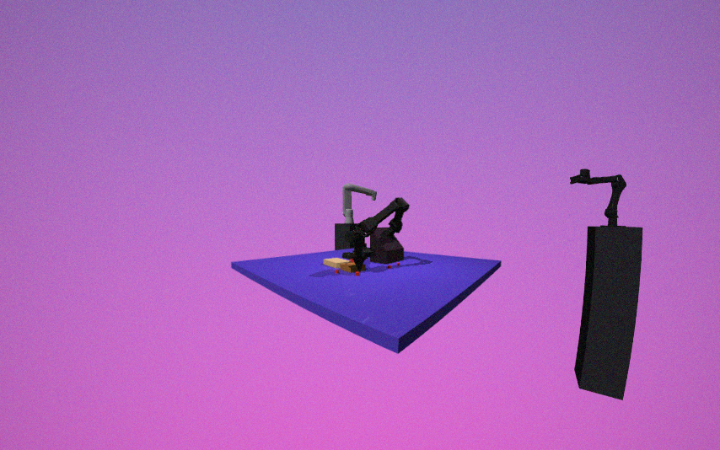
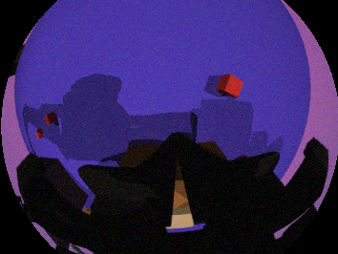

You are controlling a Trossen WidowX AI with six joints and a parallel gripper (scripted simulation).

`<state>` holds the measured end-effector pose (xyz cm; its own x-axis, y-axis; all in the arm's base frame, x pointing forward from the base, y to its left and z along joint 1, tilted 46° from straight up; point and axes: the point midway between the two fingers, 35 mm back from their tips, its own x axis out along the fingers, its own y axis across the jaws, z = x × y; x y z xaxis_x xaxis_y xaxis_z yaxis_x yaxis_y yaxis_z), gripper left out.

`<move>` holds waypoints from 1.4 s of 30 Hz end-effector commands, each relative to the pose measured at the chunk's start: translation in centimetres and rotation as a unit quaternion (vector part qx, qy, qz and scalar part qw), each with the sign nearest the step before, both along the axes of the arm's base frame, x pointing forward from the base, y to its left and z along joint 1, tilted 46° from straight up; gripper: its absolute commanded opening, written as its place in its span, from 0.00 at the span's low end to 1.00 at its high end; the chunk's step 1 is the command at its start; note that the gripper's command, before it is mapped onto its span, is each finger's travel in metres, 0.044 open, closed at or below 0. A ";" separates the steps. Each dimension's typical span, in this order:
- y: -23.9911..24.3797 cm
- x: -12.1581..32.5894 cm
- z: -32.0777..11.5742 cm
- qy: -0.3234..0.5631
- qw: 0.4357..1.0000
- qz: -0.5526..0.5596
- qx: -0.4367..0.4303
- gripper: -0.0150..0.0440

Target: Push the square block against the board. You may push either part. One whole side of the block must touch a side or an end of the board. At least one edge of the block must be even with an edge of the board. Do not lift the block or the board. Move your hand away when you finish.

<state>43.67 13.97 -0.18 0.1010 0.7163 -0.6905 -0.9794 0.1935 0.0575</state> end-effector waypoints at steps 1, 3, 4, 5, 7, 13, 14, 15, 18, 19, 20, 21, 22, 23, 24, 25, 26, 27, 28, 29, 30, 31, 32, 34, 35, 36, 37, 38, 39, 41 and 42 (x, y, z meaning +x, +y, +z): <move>-0.6 -0.5 -1.1 0.008 1.000 0.000 -0.003 0.25; -0.8 -0.6 -1.3 0.008 1.000 0.000 -0.003 0.25; -0.9 -0.6 -1.4 0.008 1.000 0.000 -0.003 0.25; -1.0 -0.6 -1.6 0.008 1.000 0.000 -0.003 0.25; -1.3 -0.7 -1.8 0.008 1.000 0.000 -0.003 0.25; -1.9 -1.0 -2.5 0.008 1.000 -0.001 -0.003 0.25; -1.9 -1.0 -2.5 0.008 1.000 -0.001 -0.003 0.25; -1.9 -0.9 -2.4 0.008 1.000 -0.001 -0.003 0.25; -1.7 -0.8 -2.2 0.008 1.000 -0.001 -0.003 0.25; -1.6 -0.8 -2.1 0.008 1.000 0.000 -0.003 0.25; -1.5 -0.7 -2.0 0.008 1.000 0.000 -0.003 0.25; -1.4 -0.7 -1.9 0.008 1.000 0.000 -0.003 0.25; -1.2 -0.6 -1.8 0.008 1.000 0.000 -0.003 0.25; -1.1 -0.6 -1.6 0.008 1.000 0.000 -0.003 0.25; -1.0 -0.5 -1.5 0.008 1.000 0.000 -0.003 0.25; -0.9 -0.5 -1.4 0.008 1.000 0.000 -0.003 0.25; -0.8 -0.4 -1.3 0.008 1.000 0.000 -0.003 0.25; -0.7 -0.4 -1.2 0.008 1.000 0.000 -0.003 0.25; -0.6 -0.3 -1.1 0.008 1.000 0.000 -0.003 0.25; -0.5 -0.3 -0.9 0.008 1.000 0.000 -0.003 0.25; -0.4 -0.2 -0.8 0.008 1.000 0.000 -0.003 0.25; -0.3 -0.2 -0.7 0.008 1.000 0.000 -0.003 0.25; -0.2 -0.1 -0.6 0.008 1.000 0.000 -0.003 0.25; 0.0 -0.1 -0.4 0.008 1.000 0.000 -0.003 0.25; 0.2 0.0 -0.2 0.008 1.000 0.000 -0.003 0.25; 0.3 0.0 -0.1 0.008 1.000 0.000 -0.003 0.25; 0.4 0.1 0.0 0.008 1.000 0.000 -0.003 0.25; 0.5 0.1 0.1 0.008 1.000 0.000 -0.002 0.25; 0.6 0.1 0.2 0.007 1.000 0.000 -0.002 0.25; 0.8 0.2 0.5 0.007 1.000 0.000 -0.002 0.25; 0.9 0.3 0.6 0.007 1.000 0.000 -0.002 0.25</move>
